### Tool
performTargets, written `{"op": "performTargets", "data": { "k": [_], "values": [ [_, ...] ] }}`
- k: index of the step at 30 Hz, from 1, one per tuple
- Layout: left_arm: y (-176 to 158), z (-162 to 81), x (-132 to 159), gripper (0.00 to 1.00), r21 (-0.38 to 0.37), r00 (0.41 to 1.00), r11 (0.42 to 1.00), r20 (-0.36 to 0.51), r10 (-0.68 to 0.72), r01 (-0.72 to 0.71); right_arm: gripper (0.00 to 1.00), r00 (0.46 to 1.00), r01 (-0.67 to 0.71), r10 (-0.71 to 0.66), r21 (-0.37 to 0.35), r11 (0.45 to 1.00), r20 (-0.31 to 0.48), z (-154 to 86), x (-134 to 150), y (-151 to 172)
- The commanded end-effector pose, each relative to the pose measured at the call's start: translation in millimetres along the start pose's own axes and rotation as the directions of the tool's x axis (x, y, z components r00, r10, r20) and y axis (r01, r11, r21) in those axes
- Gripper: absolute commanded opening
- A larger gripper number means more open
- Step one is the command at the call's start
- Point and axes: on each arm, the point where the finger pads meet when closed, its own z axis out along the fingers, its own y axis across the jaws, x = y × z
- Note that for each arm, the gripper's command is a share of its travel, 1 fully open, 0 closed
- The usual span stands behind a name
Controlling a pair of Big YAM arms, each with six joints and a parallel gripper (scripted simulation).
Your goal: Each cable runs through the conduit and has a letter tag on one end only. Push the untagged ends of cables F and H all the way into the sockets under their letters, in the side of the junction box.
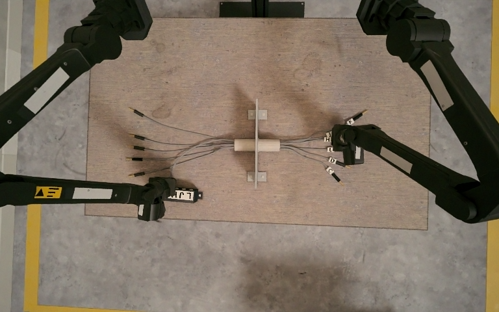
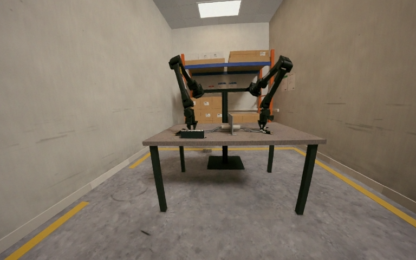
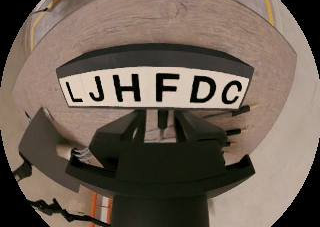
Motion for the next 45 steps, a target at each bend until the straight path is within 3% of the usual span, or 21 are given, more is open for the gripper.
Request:
{"op": "performTargets", "data": {
  "k": [1,10,12,14,18,22,25,31,35,39,45],
  "values": [
    [-1.1,-1.3,-0.2,0.05,0.005,1.000,1.000,0.000,-0.006,0.006,0.35,0.997,-0.033,0.033,0.002,0.999,0.071,-17.5,-21.5,-5.9],
    [-1.1,-1.3,-0.2,0.05,0.005,1.000,1.000,0.000,-0.006,0.006,0.35,0.998,-0.022,0.023,-0.008,1.000,0.066,-36.0,-5.3,2.7],
    [-1.1,-1.3,-0.2,0.05,0.005,1.000,1.000,0.000,-0.006,0.006,0.58,0.998,-0.020,0.020,-0.008,1.000,0.056,-38.6,-0.9,2.7],
    [-1.1,-1.3,-0.2,0.05,0.005,1.000,1.000,0.000,-0.006,0.006,0.58,0.998,-0.020,0.020,-0.008,1.000,0.056,-38.6,-0.9,2.7],
    [-1.1,-1.3,-0.2,0.05,0.005,1.000,1.000,0.000,-0.006,0.006,1.00,0.999,-0.016,0.017,-0.007,1.000,0.047,-60.4,6.7,2.7],
    [-1.1,-1.3,-0.2,0.05,0.005,1.000,1.000,0.000,-0.006,0.006,1.00,0.997,-0.023,0.023,-0.006,1.000,0.070,-77.0,1.1,2.2],
    [-1.1,-1.3,-0.2,0.05,0.005,1.000,1.000,0.000,-0.006,0.006,1.00,0.999,-0.013,0.013,0.006,1.000,0.046,-56.9,6.7,-0.5],
    [-1.1,-1.3,-0.2,0.05,0.005,1.000,1.000,0.000,-0.006,0.006,1.00,0.998,-0.019,0.018,0.010,1.000,0.055,-55.1,2.8,-3.2],
    [-1.1,-1.3,-0.2,0.05,0.005,1.000,1.000,0.000,-0.006,0.006,1.00,0.993,0.033,-0.035,0.020,0.999,0.109,-72.3,-0.1,-17.4],
    [-1.1,-1.3,-0.2,0.05,0.005,1.000,1.000,0.000,-0.006,0.006,1.00,0.969,0.151,-0.155,0.040,0.988,0.190,-89.1,21.2,-38.2],
    [-1.1,-1.3,-0.2,0.05,0.005,1.000,1.000,0.000,-0.006,0.006,1.00,0.886,0.291,-0.303,0.087,0.953,0.352,-130.0,83.0,-89.3]
  ]
}}
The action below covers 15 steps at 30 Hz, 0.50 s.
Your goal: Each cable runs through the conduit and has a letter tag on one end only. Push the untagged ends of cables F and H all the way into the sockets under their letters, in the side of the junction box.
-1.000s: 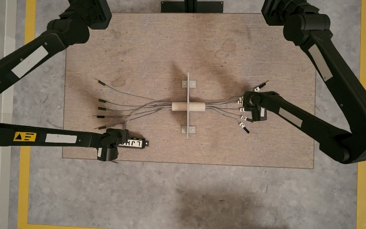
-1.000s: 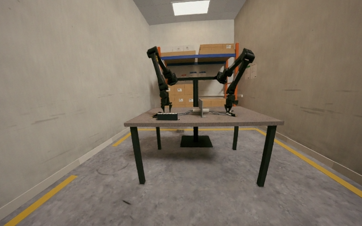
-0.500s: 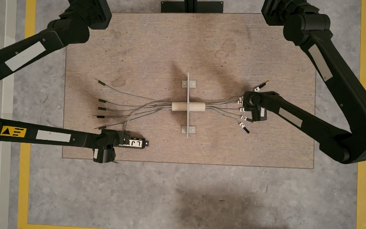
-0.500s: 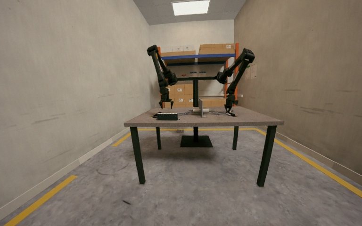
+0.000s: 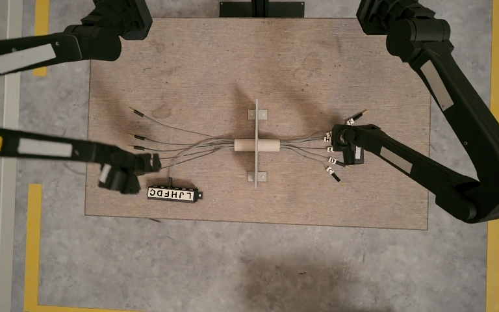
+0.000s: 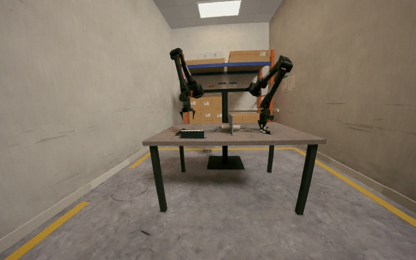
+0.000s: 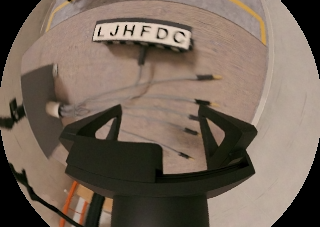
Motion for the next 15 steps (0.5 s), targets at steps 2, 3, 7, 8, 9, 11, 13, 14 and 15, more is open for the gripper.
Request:
{"op": "performTargets", "data": {
  "k": [2,3,7,8,9,11,13,14,15],
  "values": [
    [-1.1,-1.3,-0.2,0.05,0.005,1.000,1.000,0.000,-0.006,0.006,1.00,0.979,0.148,-0.156,0.065,0.987,0.130,-33.4,17.6,-40.4],
    [-1.1,-1.3,-0.2,0.05,0.005,1.000,1.000,0.000,-0.006,0.006,1.00,0.979,0.148,-0.156,0.065,0.987,0.130,-33.4,17.6,-40.4],
    [-1.1,-1.3,-0.2,0.05,0.005,1.000,1.000,0.000,-0.006,0.006,1.00,0.955,0.202,-0.212,0.070,0.977,0.210,-61.3,47.3,-58.3],
    [-1.1,-1.3,-0.2,0.05,0.005,1.000,1.000,0.000,-0.006,0.006,1.00,0.948,0.213,-0.223,0.071,0.975,0.226,-67.0,53.4,-61.8],
    [-1.1,-1.3,-0.2,0.05,0.005,1.000,1.000,0.000,-0.006,0.006,1.00,0.942,0.223,-0.233,0.070,0.972,0.242,-72.2,58.8,-64.8],
    [-1.1,-1.3,-0.2,0.05,0.005,1.000,1.000,0.000,-0.006,0.006,1.00,0.928,0.243,-0.250,0.062,0.968,0.275,-81.5,67.5,-68.5],
    [-1.1,-1.3,-0.2,0.05,0.005,1.000,1.000,0.000,-0.006,0.006,1.00,0.918,0.259,-0.255,0.028,0.966,0.304,-86.1,78.8,-66.5],
    [-1.1,-1.3,-0.2,0.05,0.005,1.000,1.000,0.000,-0.006,0.006,1.00,0.909,0.269,-0.259,0.014,0.963,0.326,-90.1,80.7,-65.5],
    [-1.1,-1.3,-0.2,0.05,0.005,1.000,1.000,0.000,-0.006,0.006,1.00,0.900,0.280,-0.263,0.003,0.960,0.348,-94.7,83.3,-65.2]
  ]
}}
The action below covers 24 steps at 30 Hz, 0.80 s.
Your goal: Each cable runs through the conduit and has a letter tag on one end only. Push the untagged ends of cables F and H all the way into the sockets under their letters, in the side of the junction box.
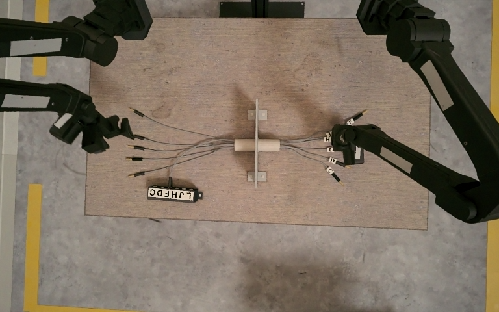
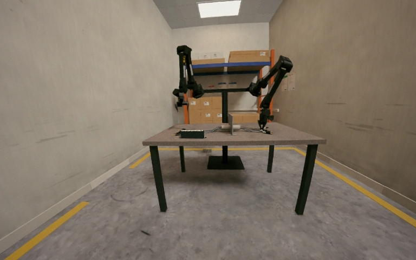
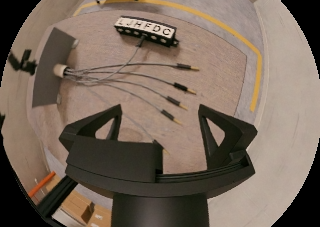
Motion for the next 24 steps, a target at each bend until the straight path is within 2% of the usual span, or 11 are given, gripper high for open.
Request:
{"op": "performTargets", "data": {
  "k": [1,3,9,13,24],
  "values": [
    [-1.1,-1.3,-0.2,0.05,0.005,1.000,1.000,0.000,-0.006,0.006,1.00,0.994,0.091,-0.092,0.013,0.996,0.061,-15.2,2.7,-9.8],
    [-1.1,-1.3,-0.2,0.05,0.005,1.000,1.000,0.000,-0.006,0.006,1.00,0.993,0.087,-0.086,-0.011,0.996,0.076,-20.3,10.5,-7.0],
    [-1.1,-1.3,-0.2,0.05,0.005,1.000,1.000,0.000,-0.006,0.006,1.00,0.991,0.088,-0.086,-0.022,0.996,0.099,-26.5,12.5,-6.8],
    [-1.1,-1.3,-0.2,0.05,0.005,1.000,1.000,0.000,-0.006,0.006,1.00,0.990,0.086,-0.082,-0.032,0.996,0.118,-26.6,6.1,-4.7],
    [-1.1,-1.3,-0.2,0.05,0.005,1.000,1.000,0.000,-0.006,0.006,1.00,0.989,0.088,-0.084,-0.027,0.996,0.118,-26.3,4.1,-7.6]
  ]
}}
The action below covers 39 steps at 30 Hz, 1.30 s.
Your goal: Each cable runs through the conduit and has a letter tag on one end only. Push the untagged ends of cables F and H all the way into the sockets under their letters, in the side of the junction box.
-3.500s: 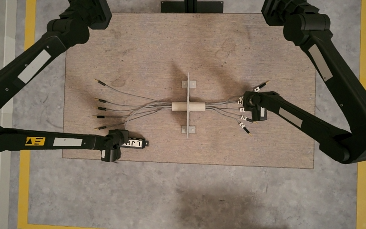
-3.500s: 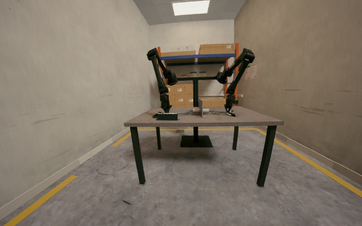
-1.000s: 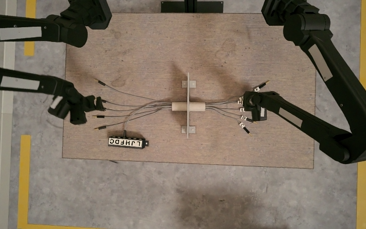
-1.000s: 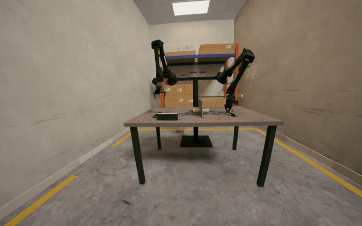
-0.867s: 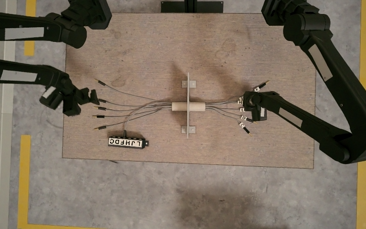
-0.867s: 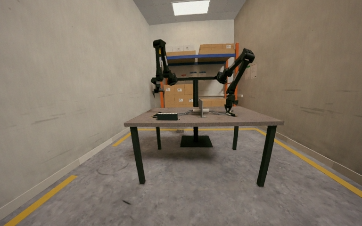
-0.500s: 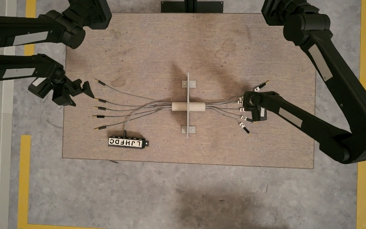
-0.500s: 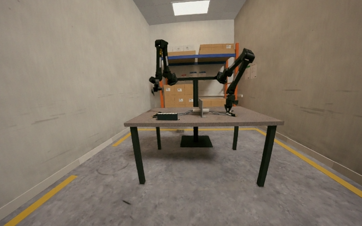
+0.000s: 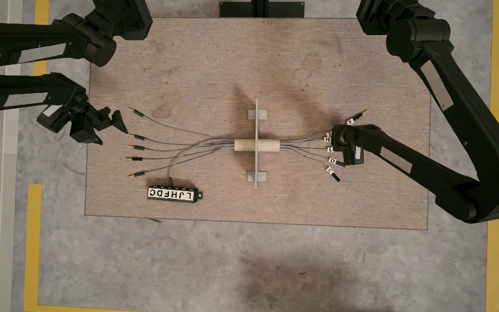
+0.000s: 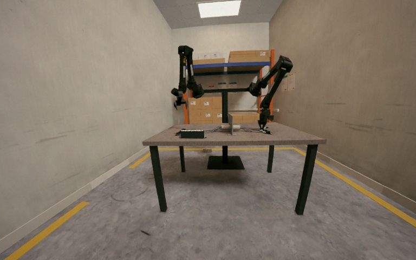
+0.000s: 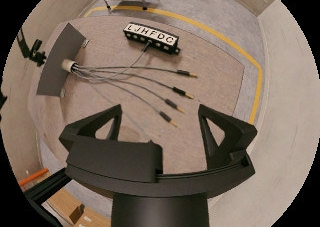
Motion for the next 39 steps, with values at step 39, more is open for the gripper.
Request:
{"op": "performTargets", "data": {
  "k": [39],
  "values": [
    [-1.1,-2.2,-66.4,0.05,0.005,0.999,1.000,0.033,-0.015,0.015,1.00,1.000,0.026,-0.026,0.005,1.000,0.009,-0.4,-2.3,-0.8]
  ]
}}
